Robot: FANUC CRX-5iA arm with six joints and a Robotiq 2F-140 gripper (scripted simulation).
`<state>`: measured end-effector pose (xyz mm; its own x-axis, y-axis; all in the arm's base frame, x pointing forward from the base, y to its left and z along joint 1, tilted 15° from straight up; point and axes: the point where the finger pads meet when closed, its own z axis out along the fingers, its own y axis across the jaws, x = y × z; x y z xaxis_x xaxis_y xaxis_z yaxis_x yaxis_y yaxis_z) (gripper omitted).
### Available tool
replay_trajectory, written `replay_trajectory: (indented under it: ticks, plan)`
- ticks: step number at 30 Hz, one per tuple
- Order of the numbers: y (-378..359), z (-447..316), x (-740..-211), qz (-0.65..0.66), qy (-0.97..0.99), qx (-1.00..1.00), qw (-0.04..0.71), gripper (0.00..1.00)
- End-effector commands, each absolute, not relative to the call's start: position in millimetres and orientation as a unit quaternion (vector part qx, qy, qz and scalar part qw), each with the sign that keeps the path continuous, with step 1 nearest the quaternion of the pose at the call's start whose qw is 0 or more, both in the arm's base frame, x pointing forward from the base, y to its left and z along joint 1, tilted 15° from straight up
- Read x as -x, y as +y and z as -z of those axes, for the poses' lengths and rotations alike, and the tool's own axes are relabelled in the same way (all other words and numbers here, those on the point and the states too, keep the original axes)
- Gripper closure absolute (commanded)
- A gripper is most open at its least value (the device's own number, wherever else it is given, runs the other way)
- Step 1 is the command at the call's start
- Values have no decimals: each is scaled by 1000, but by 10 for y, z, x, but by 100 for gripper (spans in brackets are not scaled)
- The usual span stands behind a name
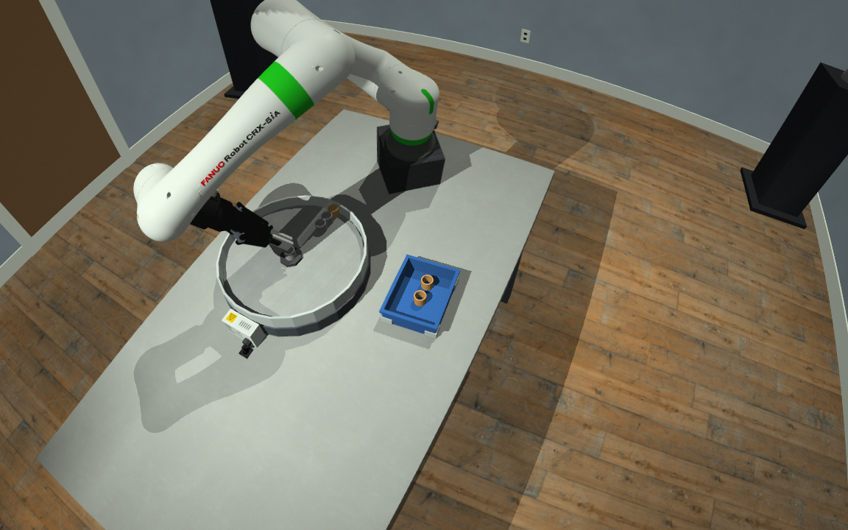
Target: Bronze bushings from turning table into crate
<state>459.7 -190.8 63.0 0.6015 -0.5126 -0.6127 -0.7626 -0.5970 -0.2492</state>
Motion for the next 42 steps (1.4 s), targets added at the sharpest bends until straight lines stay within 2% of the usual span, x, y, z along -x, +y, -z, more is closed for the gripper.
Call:
replay_trajectory:
  ticks: [1, 6, 14, 22, 42]
  plan:
    - [-1904, -628, -4580, -248, 369, 860, 251, 94]
    - [-1832, -590, -4336, -249, 342, 874, 240, 94]
    - [-1583, -452, -3532, -251, 254, 912, 200, 94]
    - [-1458, -381, -3133, -251, 209, 928, 179, 94]
    - [-1446, -373, -3089, -251, 204, 930, 177, 94]
